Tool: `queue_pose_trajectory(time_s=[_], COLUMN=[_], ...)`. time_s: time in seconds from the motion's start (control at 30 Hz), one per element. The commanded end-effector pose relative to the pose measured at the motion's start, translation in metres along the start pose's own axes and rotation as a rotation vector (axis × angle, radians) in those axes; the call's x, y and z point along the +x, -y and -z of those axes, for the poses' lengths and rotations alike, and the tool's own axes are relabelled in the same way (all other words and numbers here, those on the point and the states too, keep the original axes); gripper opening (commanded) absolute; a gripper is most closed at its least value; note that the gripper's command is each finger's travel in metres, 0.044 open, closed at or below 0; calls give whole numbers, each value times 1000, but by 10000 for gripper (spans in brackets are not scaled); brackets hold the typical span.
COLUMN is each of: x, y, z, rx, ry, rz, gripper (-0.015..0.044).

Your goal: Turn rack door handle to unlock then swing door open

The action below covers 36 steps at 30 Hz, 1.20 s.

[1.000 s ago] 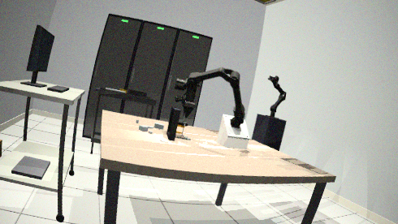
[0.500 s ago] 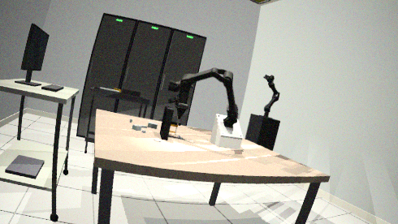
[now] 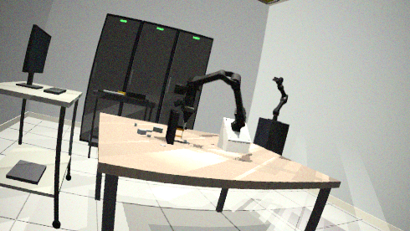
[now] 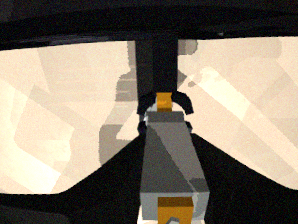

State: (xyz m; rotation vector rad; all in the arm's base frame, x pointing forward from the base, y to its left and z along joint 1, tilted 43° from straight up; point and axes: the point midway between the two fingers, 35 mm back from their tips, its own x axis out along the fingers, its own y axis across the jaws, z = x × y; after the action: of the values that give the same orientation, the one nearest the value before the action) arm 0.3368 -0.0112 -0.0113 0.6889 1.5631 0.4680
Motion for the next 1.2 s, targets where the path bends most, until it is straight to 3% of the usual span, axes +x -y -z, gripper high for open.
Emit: queue_pose_trajectory(time_s=[0.0,1.17], x=[1,1], y=[0,0], z=[1,1], rx=[36,1752], ry=[-1,-4], rz=[-3,-2], gripper=[16,16])
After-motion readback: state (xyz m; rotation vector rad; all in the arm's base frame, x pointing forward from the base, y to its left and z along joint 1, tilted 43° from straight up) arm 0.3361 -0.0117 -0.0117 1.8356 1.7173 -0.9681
